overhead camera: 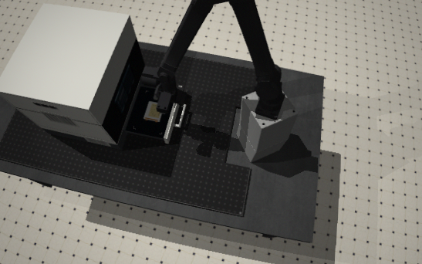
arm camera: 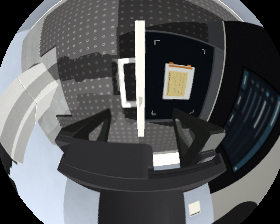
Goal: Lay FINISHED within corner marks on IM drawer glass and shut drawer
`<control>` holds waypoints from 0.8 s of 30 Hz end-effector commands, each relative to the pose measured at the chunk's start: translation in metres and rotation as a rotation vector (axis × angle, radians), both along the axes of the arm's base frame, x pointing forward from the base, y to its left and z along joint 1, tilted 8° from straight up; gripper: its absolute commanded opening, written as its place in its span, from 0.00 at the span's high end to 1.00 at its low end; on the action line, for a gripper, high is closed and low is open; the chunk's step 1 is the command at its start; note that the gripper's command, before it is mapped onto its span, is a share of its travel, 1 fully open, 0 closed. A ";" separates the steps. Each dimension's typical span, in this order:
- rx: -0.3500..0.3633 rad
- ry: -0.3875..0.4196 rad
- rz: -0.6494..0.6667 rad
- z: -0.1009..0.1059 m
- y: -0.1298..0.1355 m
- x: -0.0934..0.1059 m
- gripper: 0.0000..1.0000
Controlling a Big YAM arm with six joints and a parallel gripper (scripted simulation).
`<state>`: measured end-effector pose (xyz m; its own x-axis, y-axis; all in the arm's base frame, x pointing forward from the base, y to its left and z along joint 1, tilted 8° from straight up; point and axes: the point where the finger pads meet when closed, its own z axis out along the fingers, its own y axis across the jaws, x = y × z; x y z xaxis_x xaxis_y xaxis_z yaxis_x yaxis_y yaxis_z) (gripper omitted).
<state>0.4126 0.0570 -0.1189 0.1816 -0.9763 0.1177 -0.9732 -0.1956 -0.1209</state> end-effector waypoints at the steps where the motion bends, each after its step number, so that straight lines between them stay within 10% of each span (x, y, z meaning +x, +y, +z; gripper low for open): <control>1: -0.008 0.032 -0.012 -0.012 -0.004 0.002 0.15; 13: -0.010 0.041 -0.004 -0.057 -0.018 -0.037 0.35; 24: -0.006 0.022 -0.002 -0.051 -0.012 -0.029 0.55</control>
